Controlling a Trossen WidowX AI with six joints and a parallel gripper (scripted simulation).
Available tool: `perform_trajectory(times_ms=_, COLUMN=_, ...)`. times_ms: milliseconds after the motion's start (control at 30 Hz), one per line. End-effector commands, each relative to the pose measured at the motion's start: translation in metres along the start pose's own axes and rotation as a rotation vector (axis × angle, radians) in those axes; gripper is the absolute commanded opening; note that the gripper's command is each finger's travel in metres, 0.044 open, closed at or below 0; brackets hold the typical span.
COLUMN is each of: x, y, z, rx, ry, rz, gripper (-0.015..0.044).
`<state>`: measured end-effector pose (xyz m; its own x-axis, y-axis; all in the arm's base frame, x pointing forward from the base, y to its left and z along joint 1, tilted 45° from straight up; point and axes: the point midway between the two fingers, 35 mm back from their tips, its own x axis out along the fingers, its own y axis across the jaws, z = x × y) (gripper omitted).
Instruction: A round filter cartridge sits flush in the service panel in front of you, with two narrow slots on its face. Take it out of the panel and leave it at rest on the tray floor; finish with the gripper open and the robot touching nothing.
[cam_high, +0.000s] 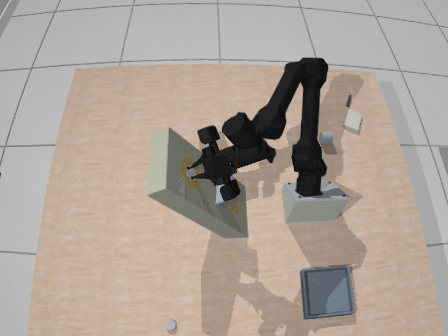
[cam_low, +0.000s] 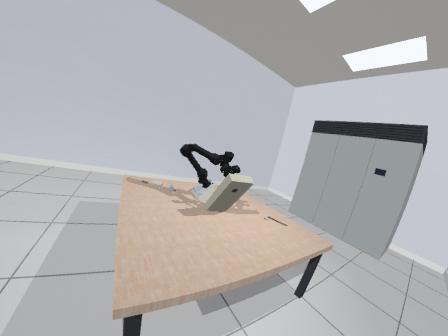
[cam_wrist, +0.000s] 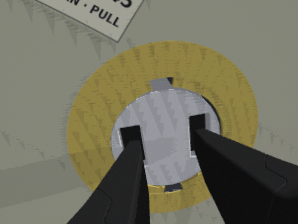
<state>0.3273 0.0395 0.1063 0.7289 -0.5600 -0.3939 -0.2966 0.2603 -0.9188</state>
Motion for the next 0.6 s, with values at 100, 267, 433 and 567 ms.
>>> perform_trajectory(times_ms=100, x=-0.0001, y=-0.0003, z=0.0006, rx=-0.005, ry=-0.004, rz=0.002, gripper=0.0105)
perform_trajectory(times_ms=267, x=-0.0001, y=-0.0006, z=0.0008, rx=-0.005, ry=-0.004, rz=0.002, gripper=0.0105)
perform_trajectory(times_ms=433, x=0.0024, y=-0.0007, z=0.0007, rx=-0.004, ry=-0.003, rz=0.002, gripper=0.0105)
perform_trajectory(times_ms=567, x=0.0030, y=-0.0009, z=0.0009, rx=-0.005, ry=-0.004, rz=0.002, gripper=0.0105)
